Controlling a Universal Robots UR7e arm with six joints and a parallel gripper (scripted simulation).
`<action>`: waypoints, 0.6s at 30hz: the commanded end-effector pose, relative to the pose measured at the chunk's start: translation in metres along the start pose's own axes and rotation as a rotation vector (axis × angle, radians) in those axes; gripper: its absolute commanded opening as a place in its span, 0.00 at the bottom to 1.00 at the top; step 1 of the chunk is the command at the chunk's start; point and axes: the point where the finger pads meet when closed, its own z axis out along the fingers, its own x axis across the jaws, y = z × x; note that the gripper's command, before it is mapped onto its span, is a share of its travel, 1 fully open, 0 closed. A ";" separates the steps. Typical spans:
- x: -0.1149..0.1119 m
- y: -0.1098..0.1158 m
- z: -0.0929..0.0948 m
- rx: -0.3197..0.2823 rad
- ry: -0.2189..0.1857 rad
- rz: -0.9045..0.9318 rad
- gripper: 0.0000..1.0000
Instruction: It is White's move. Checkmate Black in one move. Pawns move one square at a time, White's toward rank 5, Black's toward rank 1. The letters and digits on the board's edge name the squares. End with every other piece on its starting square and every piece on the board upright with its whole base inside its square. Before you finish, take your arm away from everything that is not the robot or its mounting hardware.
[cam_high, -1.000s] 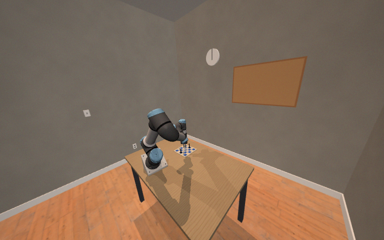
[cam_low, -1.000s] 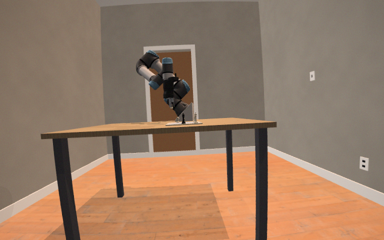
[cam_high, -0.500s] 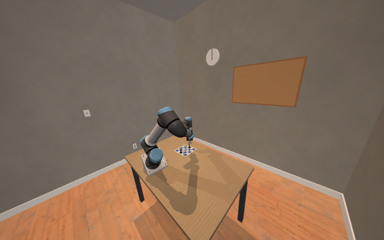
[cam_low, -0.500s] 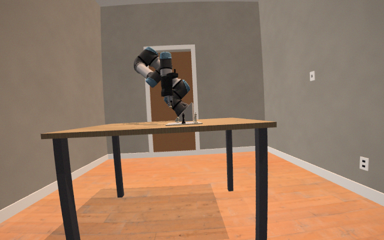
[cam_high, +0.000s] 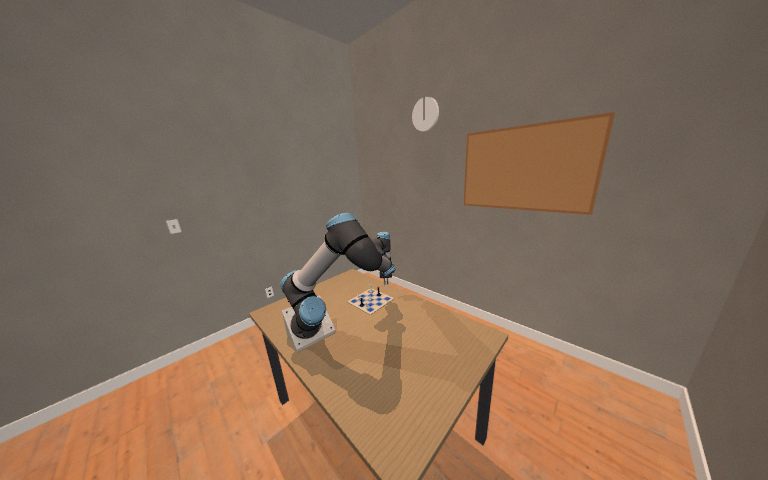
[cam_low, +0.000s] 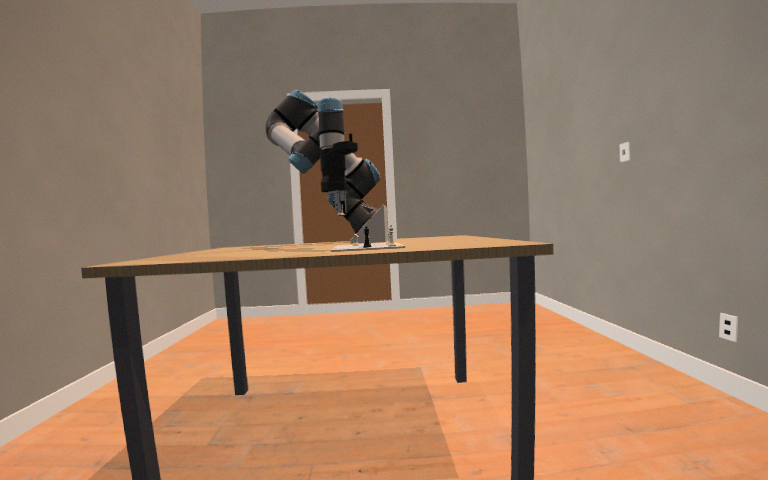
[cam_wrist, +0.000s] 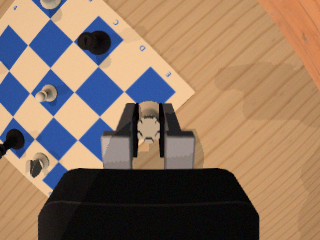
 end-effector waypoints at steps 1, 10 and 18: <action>0.001 -0.001 -0.001 0.001 0.001 0.000 0.00; 0.001 -0.001 0.005 0.001 0.001 0.000 0.00; 0.001 -0.001 0.024 0.001 0.001 0.000 0.00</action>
